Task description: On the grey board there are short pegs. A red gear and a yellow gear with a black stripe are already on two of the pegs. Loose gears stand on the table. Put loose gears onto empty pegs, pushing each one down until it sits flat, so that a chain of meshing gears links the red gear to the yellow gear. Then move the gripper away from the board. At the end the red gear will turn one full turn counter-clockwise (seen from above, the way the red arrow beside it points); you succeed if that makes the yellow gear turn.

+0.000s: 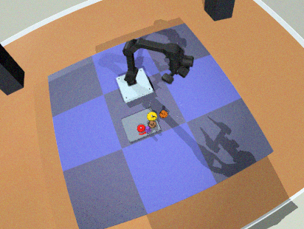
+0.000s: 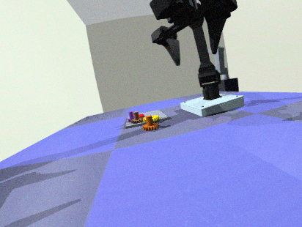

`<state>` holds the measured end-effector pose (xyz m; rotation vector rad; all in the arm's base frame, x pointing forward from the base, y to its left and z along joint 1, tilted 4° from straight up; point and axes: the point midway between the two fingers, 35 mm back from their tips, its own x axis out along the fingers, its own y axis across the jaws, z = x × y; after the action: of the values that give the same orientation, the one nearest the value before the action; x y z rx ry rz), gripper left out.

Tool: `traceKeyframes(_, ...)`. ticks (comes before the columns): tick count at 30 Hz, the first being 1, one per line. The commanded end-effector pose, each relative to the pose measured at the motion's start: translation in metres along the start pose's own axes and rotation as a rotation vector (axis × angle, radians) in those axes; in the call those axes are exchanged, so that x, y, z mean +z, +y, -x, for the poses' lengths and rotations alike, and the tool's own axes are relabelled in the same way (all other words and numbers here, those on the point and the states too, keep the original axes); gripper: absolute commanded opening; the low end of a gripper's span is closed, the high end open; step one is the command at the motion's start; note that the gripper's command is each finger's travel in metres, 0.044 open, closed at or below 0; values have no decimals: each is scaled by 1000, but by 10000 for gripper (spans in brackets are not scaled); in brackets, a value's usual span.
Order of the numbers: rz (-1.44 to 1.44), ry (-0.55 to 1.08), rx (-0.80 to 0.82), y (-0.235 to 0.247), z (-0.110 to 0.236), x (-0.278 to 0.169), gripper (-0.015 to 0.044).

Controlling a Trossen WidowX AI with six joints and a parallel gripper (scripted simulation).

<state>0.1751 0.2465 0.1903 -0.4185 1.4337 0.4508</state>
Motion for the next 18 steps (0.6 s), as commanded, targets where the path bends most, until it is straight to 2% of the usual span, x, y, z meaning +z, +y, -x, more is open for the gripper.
traceKeyframes(1, -3, -3, -4, -1, 1, 0, 440)
traceKeyframes(18, -3, -3, -4, -1, 1, 0, 440)
